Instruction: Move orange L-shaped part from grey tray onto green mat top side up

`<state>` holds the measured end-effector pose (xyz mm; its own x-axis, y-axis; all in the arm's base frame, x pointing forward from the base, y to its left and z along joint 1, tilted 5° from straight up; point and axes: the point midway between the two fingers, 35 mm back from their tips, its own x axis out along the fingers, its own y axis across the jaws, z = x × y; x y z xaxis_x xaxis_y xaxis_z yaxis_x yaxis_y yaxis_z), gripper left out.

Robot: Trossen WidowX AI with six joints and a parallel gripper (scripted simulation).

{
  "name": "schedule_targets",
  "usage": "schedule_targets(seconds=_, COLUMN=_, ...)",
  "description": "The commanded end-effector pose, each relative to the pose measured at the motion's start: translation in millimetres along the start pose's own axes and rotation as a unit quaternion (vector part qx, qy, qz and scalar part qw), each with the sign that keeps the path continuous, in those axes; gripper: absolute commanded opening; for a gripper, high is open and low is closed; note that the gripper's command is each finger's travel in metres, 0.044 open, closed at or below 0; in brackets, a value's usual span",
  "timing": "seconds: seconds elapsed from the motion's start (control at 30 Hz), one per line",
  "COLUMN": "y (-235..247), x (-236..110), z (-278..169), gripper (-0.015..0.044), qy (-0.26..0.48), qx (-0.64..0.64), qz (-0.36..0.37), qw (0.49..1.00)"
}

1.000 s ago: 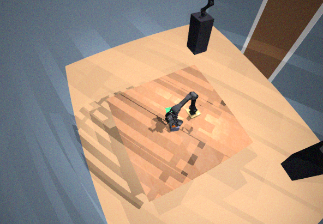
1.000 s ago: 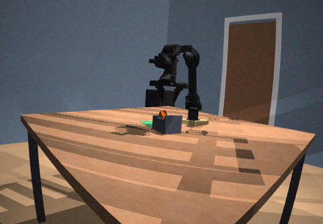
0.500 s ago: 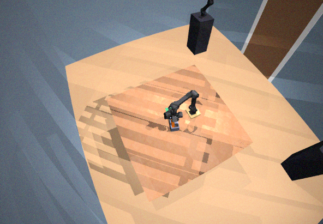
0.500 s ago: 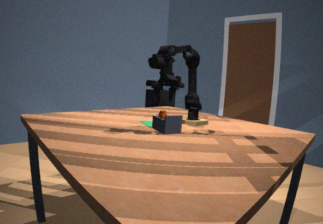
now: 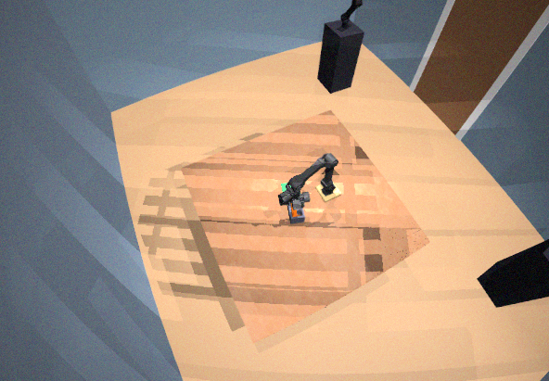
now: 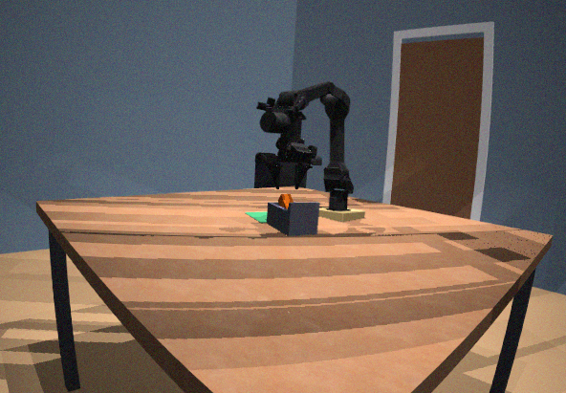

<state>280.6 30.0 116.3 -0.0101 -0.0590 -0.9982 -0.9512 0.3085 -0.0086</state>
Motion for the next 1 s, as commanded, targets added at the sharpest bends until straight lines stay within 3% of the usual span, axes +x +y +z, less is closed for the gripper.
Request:
schedule_targets(seconds=0.0, y=1, x=6, z=-1, gripper=0.0280, qy=0.004, qx=-0.003, qz=0.001, qw=1.000)
schedule_targets(seconds=0.9, y=1, x=48, z=-2, gripper=0.0280, qy=0.004, qx=-0.003, qz=0.001, qw=1.000)
schedule_targets(seconds=0.97, y=0, x=44, z=0, gripper=0.0228, qy=0.000, qx=0.000, qz=0.000, qw=1.000)
